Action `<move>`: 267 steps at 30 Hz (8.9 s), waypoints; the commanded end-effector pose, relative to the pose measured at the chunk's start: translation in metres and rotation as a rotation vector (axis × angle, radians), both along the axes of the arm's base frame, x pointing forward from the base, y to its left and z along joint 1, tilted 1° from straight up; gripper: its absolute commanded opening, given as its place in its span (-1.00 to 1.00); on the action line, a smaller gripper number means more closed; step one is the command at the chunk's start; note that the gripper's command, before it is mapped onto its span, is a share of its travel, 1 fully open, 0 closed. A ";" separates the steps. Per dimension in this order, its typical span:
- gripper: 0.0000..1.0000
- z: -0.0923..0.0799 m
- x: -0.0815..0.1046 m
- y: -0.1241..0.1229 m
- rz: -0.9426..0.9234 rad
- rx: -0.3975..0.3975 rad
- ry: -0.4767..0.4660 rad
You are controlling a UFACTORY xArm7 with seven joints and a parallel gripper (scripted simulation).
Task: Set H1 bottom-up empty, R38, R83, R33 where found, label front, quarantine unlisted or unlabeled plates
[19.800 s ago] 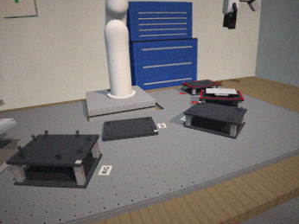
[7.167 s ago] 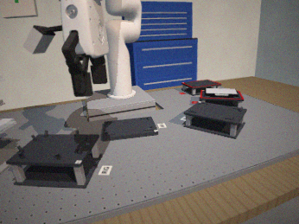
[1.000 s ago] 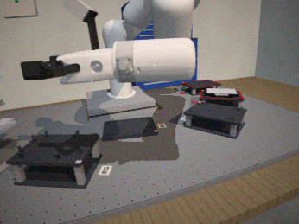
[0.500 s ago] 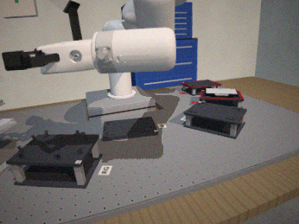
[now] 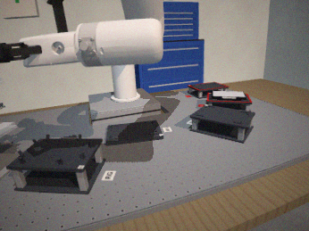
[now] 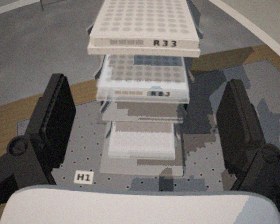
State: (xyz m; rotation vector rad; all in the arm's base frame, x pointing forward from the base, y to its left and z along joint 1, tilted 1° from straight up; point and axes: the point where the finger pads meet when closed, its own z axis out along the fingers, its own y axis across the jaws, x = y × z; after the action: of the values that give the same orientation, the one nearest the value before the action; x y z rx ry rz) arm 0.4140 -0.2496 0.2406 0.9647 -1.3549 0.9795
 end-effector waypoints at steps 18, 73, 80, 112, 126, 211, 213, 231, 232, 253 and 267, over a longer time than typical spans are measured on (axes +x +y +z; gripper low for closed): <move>1.00 0.024 -0.013 -0.038 0.000 -0.001 -0.003; 1.00 0.024 -0.013 -0.039 0.000 -0.001 -0.003; 1.00 0.024 -0.013 -0.039 0.000 -0.001 -0.003; 1.00 0.000 -0.003 -0.010 0.000 -0.001 -0.003; 1.00 -0.029 -0.003 -0.010 0.000 -0.001 -0.003; 1.00 -0.029 -0.012 -0.039 0.000 -0.001 -0.003; 1.00 -0.029 -0.012 -0.039 0.000 -0.001 -0.003; 1.00 -0.032 -0.003 -0.010 0.000 -0.001 -0.003; 1.00 -0.034 -0.003 -0.010 0.000 -0.001 -0.004; 1.00 -0.082 -0.002 -0.010 0.000 -0.001 -0.004; 1.00 -0.082 -0.011 -0.038 0.000 -0.001 -0.004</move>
State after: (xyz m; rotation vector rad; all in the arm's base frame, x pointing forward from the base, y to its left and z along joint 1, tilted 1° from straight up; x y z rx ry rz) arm 0.4044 -0.2793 0.1573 0.9642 -1.3551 0.9795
